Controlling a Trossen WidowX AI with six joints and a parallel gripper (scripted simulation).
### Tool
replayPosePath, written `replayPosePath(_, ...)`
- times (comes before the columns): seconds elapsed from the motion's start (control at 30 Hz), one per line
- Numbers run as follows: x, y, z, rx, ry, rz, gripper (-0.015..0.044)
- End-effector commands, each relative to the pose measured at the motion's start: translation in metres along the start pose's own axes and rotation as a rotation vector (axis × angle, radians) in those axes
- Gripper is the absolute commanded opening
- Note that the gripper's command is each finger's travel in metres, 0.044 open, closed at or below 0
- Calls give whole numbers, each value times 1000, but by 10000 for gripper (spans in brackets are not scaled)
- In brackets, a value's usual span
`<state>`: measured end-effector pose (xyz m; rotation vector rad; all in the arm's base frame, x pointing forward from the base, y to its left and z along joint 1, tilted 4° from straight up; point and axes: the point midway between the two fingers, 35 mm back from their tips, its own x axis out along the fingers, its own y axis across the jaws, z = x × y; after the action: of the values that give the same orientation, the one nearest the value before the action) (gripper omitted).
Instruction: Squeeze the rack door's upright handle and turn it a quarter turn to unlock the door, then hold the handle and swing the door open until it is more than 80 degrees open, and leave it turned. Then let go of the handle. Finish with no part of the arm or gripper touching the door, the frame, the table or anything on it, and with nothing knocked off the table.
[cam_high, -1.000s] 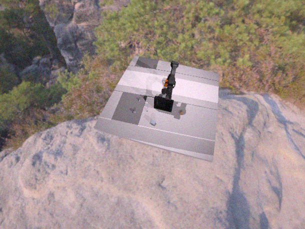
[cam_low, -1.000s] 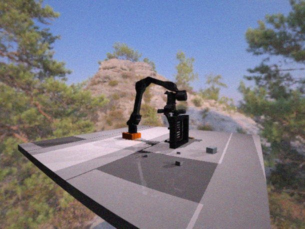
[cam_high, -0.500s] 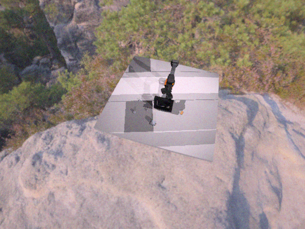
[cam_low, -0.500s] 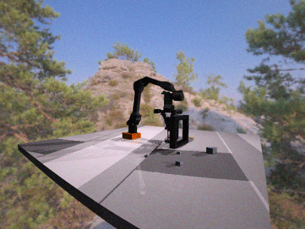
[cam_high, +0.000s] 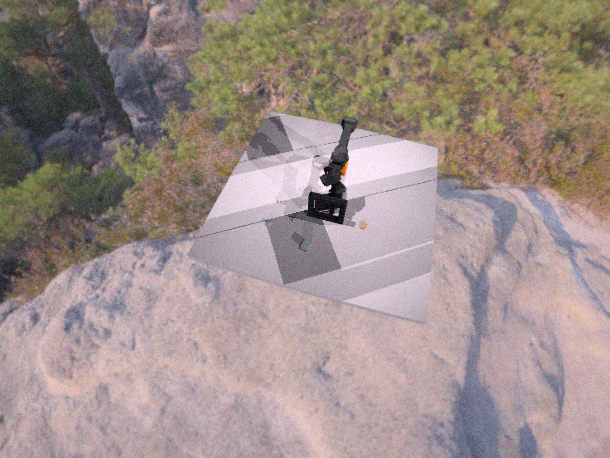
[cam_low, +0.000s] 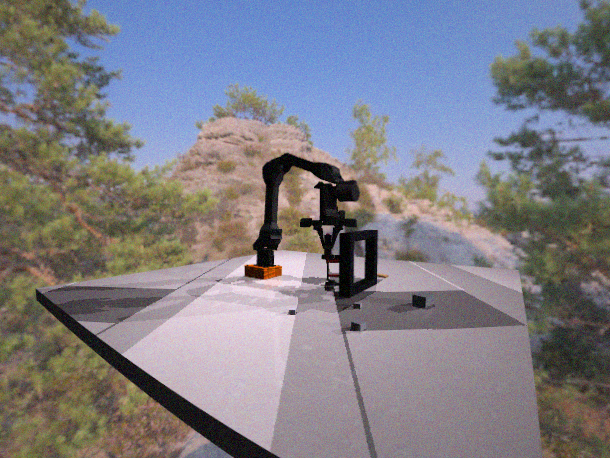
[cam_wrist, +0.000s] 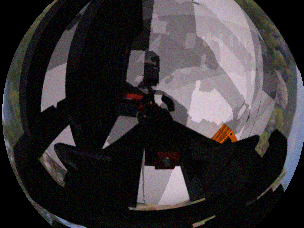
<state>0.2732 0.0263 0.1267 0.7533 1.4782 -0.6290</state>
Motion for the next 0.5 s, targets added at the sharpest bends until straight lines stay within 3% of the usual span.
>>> replayPosePath(0.0,0,-7,3,-92,-7,5,17)
replayPosePath(0.47,0,-31,14,-303,-9,2,17)
